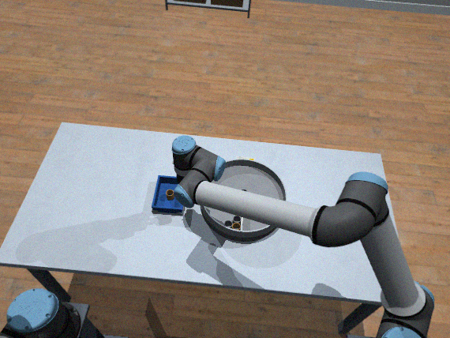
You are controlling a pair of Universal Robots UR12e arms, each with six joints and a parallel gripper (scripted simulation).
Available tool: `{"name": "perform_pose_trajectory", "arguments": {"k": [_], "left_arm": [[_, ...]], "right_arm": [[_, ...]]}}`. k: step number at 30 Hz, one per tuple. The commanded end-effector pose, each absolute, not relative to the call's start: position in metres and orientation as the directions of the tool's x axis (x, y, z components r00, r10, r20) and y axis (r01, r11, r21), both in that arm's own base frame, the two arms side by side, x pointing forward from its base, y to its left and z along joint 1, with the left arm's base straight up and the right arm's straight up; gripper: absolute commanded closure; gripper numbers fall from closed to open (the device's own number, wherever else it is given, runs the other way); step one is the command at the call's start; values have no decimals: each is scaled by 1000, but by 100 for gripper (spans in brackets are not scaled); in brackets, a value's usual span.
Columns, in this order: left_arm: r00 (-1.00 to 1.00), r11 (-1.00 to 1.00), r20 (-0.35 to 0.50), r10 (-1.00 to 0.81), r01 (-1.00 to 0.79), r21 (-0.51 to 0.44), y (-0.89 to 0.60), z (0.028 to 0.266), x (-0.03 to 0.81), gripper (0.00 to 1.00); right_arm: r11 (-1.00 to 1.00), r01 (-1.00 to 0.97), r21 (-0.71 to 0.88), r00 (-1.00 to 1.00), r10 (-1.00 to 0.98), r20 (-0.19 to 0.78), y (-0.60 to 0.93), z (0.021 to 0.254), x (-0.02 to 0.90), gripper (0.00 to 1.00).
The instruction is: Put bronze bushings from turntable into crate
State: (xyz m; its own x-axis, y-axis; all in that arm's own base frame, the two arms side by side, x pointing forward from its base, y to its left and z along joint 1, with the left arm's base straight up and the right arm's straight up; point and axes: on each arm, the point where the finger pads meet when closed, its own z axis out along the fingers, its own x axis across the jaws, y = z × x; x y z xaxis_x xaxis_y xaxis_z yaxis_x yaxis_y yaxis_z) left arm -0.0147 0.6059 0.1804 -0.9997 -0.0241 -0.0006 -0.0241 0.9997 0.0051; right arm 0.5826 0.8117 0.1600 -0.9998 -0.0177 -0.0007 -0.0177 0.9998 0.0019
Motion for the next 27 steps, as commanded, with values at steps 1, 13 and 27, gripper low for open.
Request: {"name": "perform_pose_trajectory", "arguments": {"k": [1, 13, 27], "left_arm": [[-1000, 1000, 0, -27, -27, 0, 604, 177, -16, 0], [-1000, 1000, 0, -27, -27, 0, 604, 177, -16, 0], [-1000, 1000, 0, -27, -27, 0, 604, 177, -16, 0]], "right_arm": [[1000, -15, 2, -1000, -15, -1, 828, 165, 588, 100], [1000, -16, 2, -1000, -16, -1, 885, 165, 600, 100], [1000, -16, 2, -1000, -16, -1, 919, 165, 608, 100]]}}
